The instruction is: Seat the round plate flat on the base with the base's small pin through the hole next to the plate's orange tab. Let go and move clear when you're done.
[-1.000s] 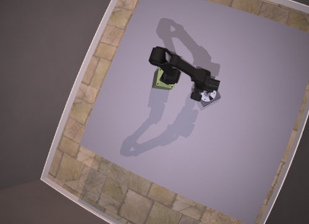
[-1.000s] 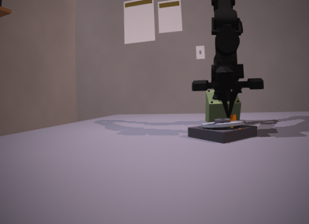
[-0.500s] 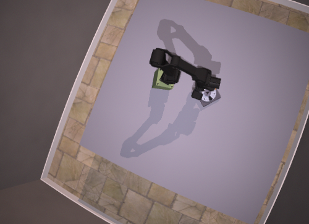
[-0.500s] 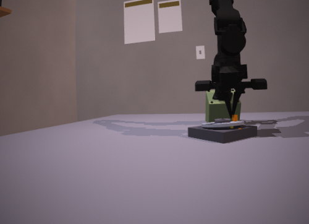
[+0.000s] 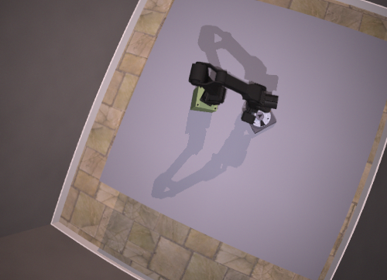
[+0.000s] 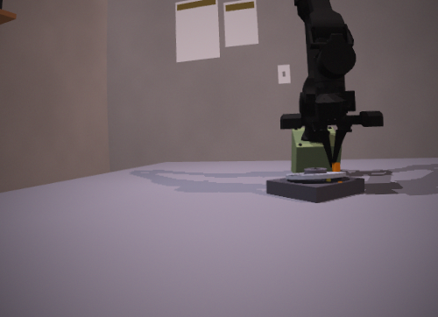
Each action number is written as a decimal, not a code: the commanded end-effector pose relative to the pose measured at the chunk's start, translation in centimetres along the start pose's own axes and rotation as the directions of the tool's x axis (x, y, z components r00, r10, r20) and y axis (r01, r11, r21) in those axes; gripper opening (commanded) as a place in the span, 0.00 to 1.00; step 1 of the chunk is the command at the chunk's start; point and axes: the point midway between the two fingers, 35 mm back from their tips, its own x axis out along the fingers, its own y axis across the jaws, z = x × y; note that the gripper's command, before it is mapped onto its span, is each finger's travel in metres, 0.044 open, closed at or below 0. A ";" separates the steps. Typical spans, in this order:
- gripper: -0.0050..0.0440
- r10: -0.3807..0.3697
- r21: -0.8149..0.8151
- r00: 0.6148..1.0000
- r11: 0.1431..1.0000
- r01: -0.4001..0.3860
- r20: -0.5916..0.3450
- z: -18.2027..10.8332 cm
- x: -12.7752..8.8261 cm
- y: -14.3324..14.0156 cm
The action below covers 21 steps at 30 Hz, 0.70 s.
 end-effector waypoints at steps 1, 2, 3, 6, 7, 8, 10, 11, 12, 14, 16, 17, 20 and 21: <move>0.00 0.001 0.003 1.000 1.000 -0.001 0.022 0.9 -0.4 0.3; 0.00 0.001 0.003 1.000 1.000 -0.001 0.022 0.9 -0.5 0.4; 0.00 0.002 0.003 1.000 1.000 -0.002 0.022 1.0 -0.5 0.4; 0.00 0.002 0.003 1.000 1.000 -0.002 0.022 1.1 -0.5 0.6; 0.00 0.002 0.003 1.000 1.000 -0.002 0.022 1.1 -0.5 0.6; 0.00 0.002 0.003 1.000 1.000 -0.002 0.021 1.2 -0.5 0.7; 0.00 0.002 0.003 1.000 1.000 -0.002 0.021 1.3 -0.6 0.8; 0.00 0.002 0.003 1.000 1.000 -0.002 0.021 1.3 -0.6 0.8; 0.00 0.002 0.003 1.000 1.000 -0.002 0.021 1.4 -0.6 0.9; 0.00 0.002 0.003 1.000 1.000 -0.002 0.021 1.4 -0.6 0.9; 0.00 0.003 0.003 1.000 1.000 -0.003 0.021 1.4 -0.6 1.0; 0.00 0.003 0.003 1.000 1.000 -0.003 0.021 1.5 -0.6 1.0; 0.00 0.002 0.003 1.000 1.000 -0.002 0.022 1.7 -0.6 1.1; 0.00 0.002 0.003 1.000 1.000 -0.002 0.022 1.7 -0.6 1.2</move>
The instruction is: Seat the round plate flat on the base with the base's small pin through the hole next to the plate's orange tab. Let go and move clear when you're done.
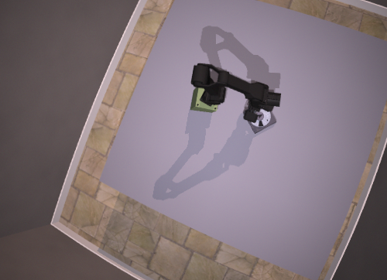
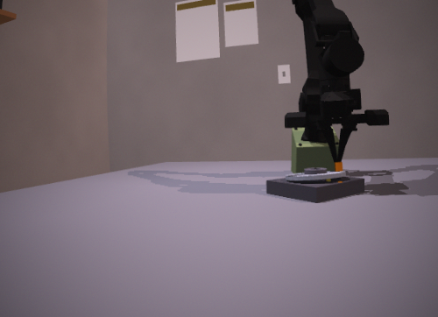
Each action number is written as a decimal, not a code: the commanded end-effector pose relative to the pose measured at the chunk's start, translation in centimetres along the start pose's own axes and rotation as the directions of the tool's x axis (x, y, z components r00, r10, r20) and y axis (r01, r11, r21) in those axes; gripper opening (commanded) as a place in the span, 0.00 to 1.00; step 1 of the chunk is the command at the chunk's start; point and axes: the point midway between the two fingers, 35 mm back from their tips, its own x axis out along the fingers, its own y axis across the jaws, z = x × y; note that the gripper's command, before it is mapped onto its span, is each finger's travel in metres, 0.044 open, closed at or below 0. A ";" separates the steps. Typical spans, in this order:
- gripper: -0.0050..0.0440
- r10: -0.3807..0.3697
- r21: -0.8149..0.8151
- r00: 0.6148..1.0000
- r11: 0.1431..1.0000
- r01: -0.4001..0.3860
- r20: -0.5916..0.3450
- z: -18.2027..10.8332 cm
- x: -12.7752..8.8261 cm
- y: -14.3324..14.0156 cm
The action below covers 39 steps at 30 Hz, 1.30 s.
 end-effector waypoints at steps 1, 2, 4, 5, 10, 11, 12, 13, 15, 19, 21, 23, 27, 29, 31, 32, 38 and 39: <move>0.00 0.002 0.003 1.000 1.000 -0.002 0.023 1.0 -0.5 0.3; 0.00 0.003 0.003 1.000 1.000 -0.003 0.023 1.0 -0.5 0.4; 0.00 0.003 0.003 1.000 1.000 -0.003 0.023 1.1 -0.5 0.5; 0.00 0.003 0.003 1.000 1.000 -0.003 0.024 1.2 -0.5 0.5; 0.00 0.003 0.003 1.000 1.000 -0.003 0.023 1.4 -0.5 0.7; 0.00 0.003 0.003 1.000 1.000 -0.003 0.023 1.4 -0.5 0.7; 0.00 0.003 0.005 1.000 1.000 -0.003 0.022 1.4 -0.5 0.7; 0.00 0.003 0.004 1.000 1.000 -0.003 0.022 1.5 -0.5 0.7; 0.00 0.003 0.003 1.000 1.000 -0.003 0.022 1.6 -0.5 0.8; 0.00 0.003 0.004 1.000 1.000 -0.003 0.022 1.9 -0.6 0.9; 0.00 0.003 0.004 1.000 1.000 -0.003 0.023 2.0 -0.6 1.0; 0.00 0.003 0.004 1.000 1.000 -0.004 0.023 2.1 -0.6 1.0; 0.00 0.004 0.004 1.000 1.000 -0.004 0.024 2.3 -0.6 1.1; 0.00 0.004 0.004 1.000 1.000 -0.004 0.023 2.4 -0.6 1.1; 0.00 0.004 0.004 1.000 1.000 -0.004 0.023 2.5 -0.6 1.1; 0.00 0.003 0.004 1.000 1.000 -0.004 0.023 2.5 -0.6 1.2; 0.00 0.004 0.004 1.000 1.000 -0.004 0.023 2.9 -0.6 1.3; 0.00 0.004 0.004 1.000 1.000 -0.004 0.023 3.0 -0.6 1.3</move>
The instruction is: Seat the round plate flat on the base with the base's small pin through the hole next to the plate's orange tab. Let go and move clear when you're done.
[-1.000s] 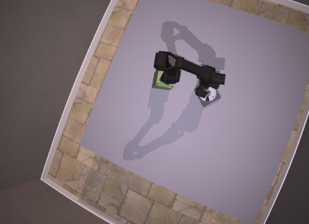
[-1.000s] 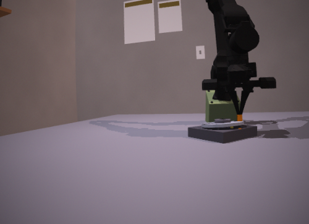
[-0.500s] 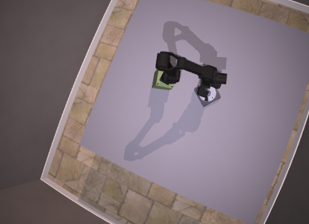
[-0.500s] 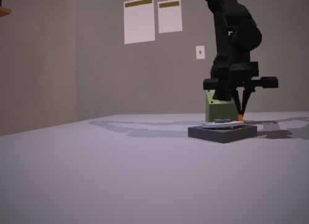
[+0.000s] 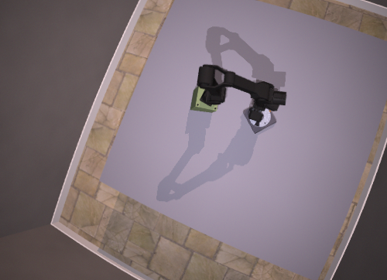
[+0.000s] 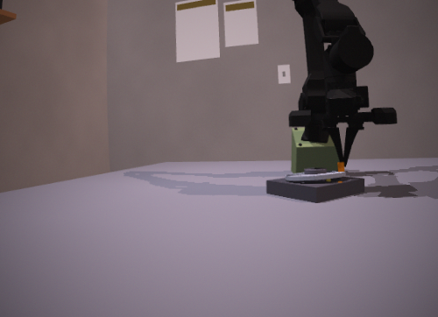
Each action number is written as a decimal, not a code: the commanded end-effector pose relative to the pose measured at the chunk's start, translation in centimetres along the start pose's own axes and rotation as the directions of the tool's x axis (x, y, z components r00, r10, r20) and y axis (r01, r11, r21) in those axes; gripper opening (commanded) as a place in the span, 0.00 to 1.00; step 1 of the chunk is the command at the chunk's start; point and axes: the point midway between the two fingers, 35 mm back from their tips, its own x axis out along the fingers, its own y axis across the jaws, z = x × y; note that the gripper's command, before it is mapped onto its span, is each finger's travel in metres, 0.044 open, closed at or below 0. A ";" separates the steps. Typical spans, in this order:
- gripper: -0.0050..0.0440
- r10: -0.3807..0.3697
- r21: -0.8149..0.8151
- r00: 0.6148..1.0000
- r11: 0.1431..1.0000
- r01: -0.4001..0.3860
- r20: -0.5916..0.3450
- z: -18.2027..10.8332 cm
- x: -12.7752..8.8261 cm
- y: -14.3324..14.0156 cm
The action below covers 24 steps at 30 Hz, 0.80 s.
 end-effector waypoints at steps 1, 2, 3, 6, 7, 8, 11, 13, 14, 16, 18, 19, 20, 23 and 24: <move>0.00 0.003 0.003 1.000 1.000 -0.003 0.022 1.0 -0.5 0.2; 0.00 0.003 0.003 1.000 1.000 -0.003 0.022 1.1 -0.5 0.3; 0.00 0.003 0.003 1.000 1.000 -0.003 0.022 1.1 -0.5 0.3; 0.00 0.003 0.003 1.000 1.000 -0.003 0.022 1.2 -0.5 0.3; 0.00 0.003 0.003 1.000 1.000 -0.003 0.022 1.2 -0.5 0.3; 0.00 0.003 0.002 1.000 1.000 -0.003 0.022 1.3 -0.5 0.3; 0.00 0.004 0.003 1.000 1.000 -0.004 0.022 1.5 -0.5 0.3; 0.00 0.004 0.002 1.000 1.000 -0.004 0.022 1.7 -0.5 0.3; 0.00 0.004 0.001 1.000 1.000 -0.004 0.022 1.7 -0.5 0.3; 0.00 0.005 -0.001 1.000 1.000 -0.005 0.022 1.9 -0.5 0.3; 0.00 0.006 -0.001 1.000 1.000 -0.006 0.022 2.0 -0.5 0.3; 0.00 0.006 -0.001 1.000 1.000 -0.006 0.022 2.1 -0.5 0.3; 0.00 0.006 0.000 1.000 1.000 -0.006 0.022 2.1 -0.5 0.3; 0.00 0.006 0.000 1.000 1.000 -0.006 0.022 2.2 -0.6 0.3; 0.00 0.006 -0.001 1.000 1.000 -0.006 0.022 2.2 -0.6 0.4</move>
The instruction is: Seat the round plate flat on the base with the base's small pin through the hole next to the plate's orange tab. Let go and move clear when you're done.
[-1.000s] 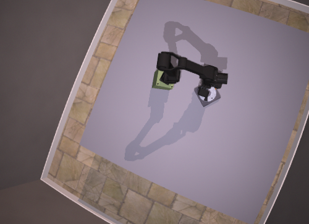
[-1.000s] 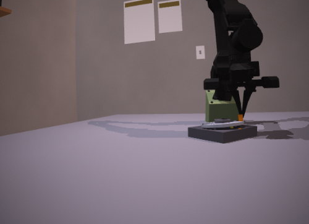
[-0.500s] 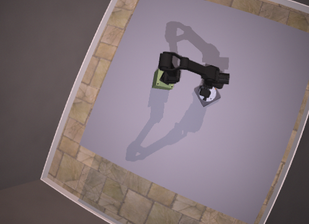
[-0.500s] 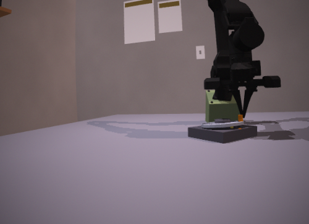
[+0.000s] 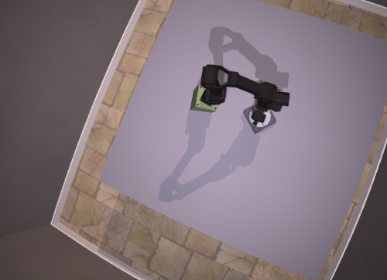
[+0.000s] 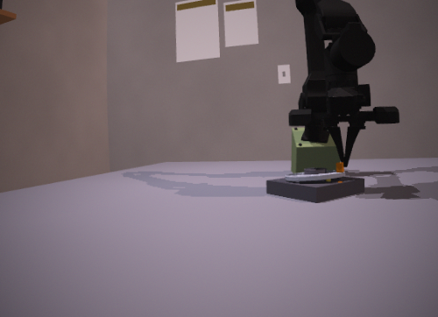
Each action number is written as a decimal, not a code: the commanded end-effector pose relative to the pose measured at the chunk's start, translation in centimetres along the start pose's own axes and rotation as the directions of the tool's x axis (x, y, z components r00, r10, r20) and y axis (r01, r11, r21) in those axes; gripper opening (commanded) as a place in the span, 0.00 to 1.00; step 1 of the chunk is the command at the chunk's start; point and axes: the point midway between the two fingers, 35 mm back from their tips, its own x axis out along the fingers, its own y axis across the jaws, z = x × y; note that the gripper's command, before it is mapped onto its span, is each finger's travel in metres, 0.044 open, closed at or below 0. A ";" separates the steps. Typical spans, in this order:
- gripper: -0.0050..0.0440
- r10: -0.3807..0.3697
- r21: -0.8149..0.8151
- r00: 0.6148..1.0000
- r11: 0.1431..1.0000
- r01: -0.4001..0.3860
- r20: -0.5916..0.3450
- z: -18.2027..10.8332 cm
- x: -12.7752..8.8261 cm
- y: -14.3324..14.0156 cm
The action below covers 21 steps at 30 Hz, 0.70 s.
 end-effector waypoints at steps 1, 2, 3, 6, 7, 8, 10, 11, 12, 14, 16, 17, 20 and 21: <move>0.00 0.008 -0.004 1.000 1.000 -0.007 0.020 0.9 -0.5 0.2; 0.00 0.008 -0.003 1.000 1.000 -0.007 0.020 1.0 -0.5 0.2; 0.00 0.007 -0.003 1.000 1.000 -0.007 0.021 1.0 -0.5 0.1; 0.00 0.007 -0.003 1.000 1.000 -0.007 0.021 1.3 -0.5 0.1; 0.00 0.007 -0.004 1.000 1.000 -0.007 0.021 1.2 -0.5 0.2; 0.00 0.007 -0.004 1.000 1.000 -0.007 0.019 0.9 -0.4 0.1; 0.00 0.007 -0.003 1.000 1.000 -0.007 0.020 1.1 -0.5 0.1; 0.00 0.007 -0.004 1.000 1.000 -0.007 0.021 1.2 -0.5 0.1; 0.00 0.007 -0.003 1.000 1.000 -0.007 0.021 1.4 -0.5 0.1; 0.00 0.007 -0.003 1.000 1.000 -0.007 0.021 1.5 -0.5 0.1; 0.00 0.007 -0.003 1.000 1.000 -0.007 0.021 1.5 -0.5 0.1; 0.00 0.007 -0.004 1.000 1.000 -0.007 0.019 1.5 -0.4 0.1; 0.00 0.007 -0.004 1.000 1.000 -0.007 0.019 1.2 -0.5 0.1; 0.00 0.007 -0.004 1.000 1.000 -0.007 0.019 1.2 -0.5 0.1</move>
